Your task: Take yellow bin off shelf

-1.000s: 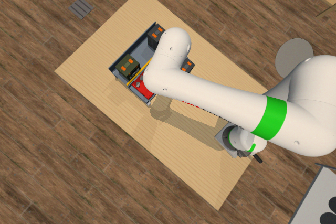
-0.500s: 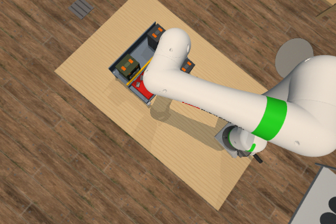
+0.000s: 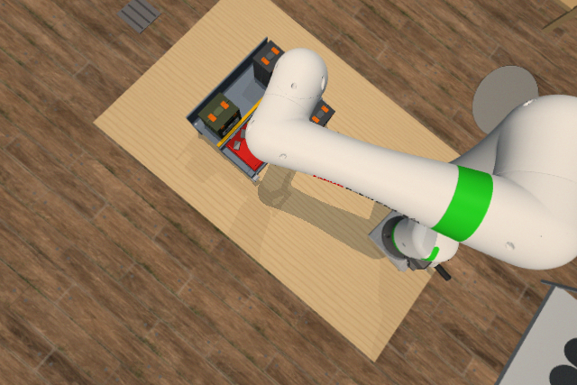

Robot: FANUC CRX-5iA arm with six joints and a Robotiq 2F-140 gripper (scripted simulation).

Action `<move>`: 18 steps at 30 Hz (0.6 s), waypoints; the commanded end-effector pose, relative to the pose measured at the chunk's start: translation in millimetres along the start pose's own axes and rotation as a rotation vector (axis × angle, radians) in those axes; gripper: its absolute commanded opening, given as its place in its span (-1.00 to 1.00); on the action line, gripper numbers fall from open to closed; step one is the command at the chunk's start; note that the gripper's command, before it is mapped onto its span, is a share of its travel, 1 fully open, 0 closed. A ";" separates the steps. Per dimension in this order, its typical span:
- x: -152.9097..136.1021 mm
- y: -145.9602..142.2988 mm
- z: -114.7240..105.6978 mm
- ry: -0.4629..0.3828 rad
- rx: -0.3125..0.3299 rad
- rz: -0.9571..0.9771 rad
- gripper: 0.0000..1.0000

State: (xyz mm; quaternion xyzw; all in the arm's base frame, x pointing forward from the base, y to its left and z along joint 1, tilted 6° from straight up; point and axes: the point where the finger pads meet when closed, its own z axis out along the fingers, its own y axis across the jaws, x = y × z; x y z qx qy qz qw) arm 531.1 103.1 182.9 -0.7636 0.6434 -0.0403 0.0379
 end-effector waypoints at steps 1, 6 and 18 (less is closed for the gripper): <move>0.0 -0.2 -0.2 0.000 0.000 0.000 0.15; 0.0 -0.2 -0.2 0.000 0.000 0.000 0.15; 0.0 -0.2 29.8 0.000 0.000 0.000 0.15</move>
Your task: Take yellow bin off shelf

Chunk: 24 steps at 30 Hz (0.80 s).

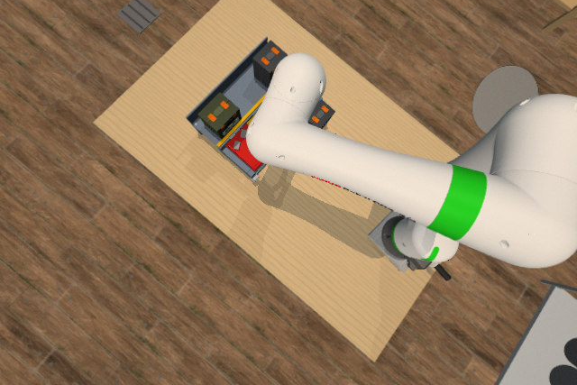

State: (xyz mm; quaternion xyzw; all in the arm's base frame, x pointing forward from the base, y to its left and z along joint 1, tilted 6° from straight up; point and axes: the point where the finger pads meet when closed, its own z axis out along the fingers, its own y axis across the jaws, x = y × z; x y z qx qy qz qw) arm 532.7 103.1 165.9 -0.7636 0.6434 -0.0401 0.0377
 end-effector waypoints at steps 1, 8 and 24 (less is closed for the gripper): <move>-0.1 -0.5 12.8 0.000 0.001 0.000 0.15; -0.1 -0.5 12.8 0.000 0.001 0.000 0.15; 0.0 -0.5 57.8 0.000 0.001 0.000 0.15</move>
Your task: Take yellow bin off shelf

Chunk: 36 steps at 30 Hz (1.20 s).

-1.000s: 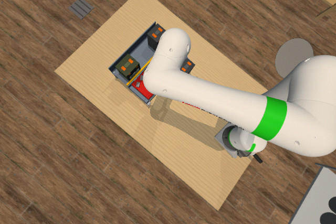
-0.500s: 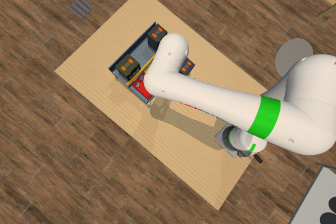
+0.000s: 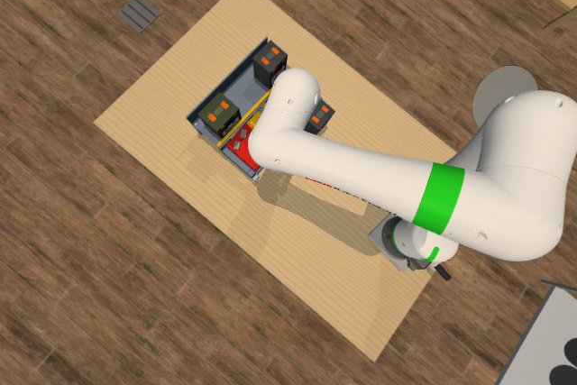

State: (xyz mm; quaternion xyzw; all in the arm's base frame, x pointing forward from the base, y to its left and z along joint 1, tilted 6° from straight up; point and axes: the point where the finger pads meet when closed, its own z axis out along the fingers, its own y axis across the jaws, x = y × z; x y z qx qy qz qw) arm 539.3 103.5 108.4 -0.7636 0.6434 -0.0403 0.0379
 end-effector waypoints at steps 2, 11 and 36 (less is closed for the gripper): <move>0.0 -0.2 -0.2 0.000 0.000 0.000 0.15; 0.0 -0.2 -0.1 0.000 0.000 0.000 0.15; 0.0 -0.2 -5.1 0.000 0.000 0.000 0.15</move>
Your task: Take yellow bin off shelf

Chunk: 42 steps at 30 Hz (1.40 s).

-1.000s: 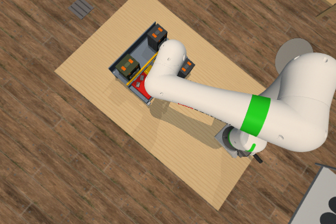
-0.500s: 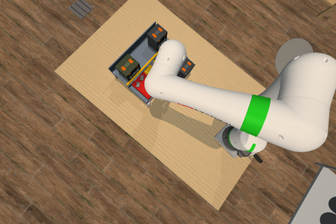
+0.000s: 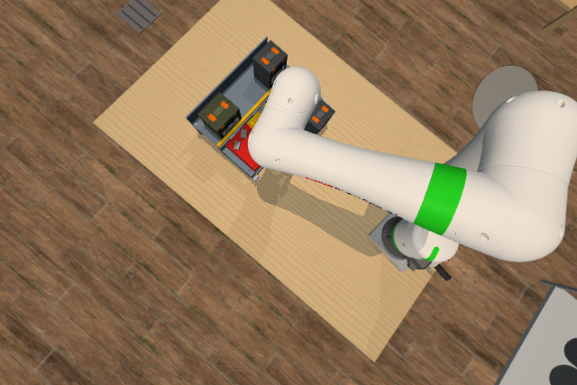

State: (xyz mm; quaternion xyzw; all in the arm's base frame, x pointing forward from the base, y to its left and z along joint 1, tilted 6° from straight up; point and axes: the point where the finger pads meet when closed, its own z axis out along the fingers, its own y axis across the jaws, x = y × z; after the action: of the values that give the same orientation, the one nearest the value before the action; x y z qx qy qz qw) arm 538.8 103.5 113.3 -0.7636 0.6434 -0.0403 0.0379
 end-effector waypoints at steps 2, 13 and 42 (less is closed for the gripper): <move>0.0 -0.2 -0.2 0.000 0.000 0.000 0.15; 0.0 -0.2 -2.7 0.000 0.000 0.000 0.15; 0.0 -0.2 6.0 0.000 0.000 0.000 0.15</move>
State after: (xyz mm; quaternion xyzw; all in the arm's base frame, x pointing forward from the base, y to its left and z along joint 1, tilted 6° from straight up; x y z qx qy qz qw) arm 539.1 103.5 110.5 -0.7636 0.6434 -0.0403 0.0379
